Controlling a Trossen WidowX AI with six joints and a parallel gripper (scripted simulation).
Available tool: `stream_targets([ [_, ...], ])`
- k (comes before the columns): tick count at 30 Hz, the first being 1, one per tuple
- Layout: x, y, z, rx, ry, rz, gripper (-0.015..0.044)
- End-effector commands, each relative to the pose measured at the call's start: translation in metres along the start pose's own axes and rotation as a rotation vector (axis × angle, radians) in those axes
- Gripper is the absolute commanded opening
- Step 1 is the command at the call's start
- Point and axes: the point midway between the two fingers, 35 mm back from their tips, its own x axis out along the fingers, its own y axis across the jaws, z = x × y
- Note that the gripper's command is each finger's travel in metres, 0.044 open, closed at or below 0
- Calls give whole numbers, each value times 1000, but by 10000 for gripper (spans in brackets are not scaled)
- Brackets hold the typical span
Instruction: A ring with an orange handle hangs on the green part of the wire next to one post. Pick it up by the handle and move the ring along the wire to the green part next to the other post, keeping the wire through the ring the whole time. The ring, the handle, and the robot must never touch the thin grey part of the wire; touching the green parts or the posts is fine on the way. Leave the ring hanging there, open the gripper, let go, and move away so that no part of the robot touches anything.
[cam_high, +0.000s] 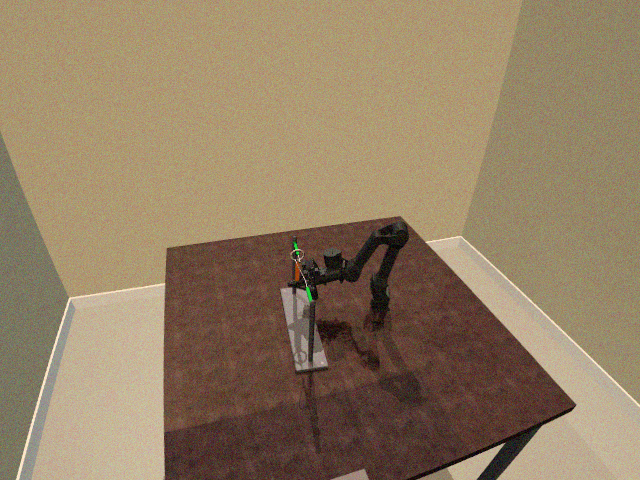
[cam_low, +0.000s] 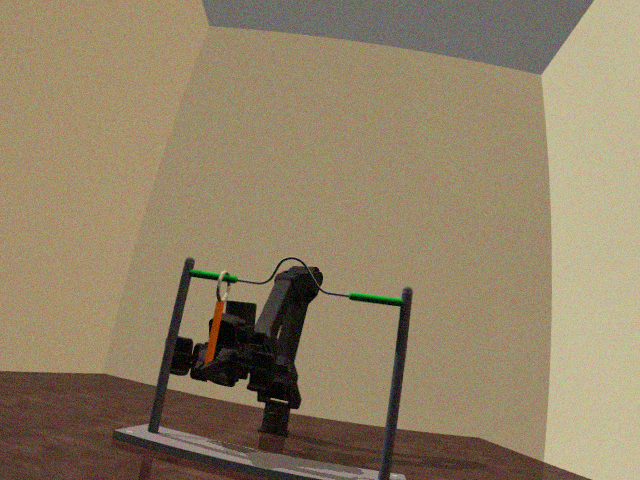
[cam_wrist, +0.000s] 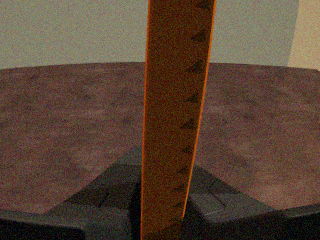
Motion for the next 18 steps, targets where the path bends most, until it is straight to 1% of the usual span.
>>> stream_targets([
  [1,0,0,0,-1,0,0,-150],
  [18,-2,-4,14,-8,-1,5,-150],
])
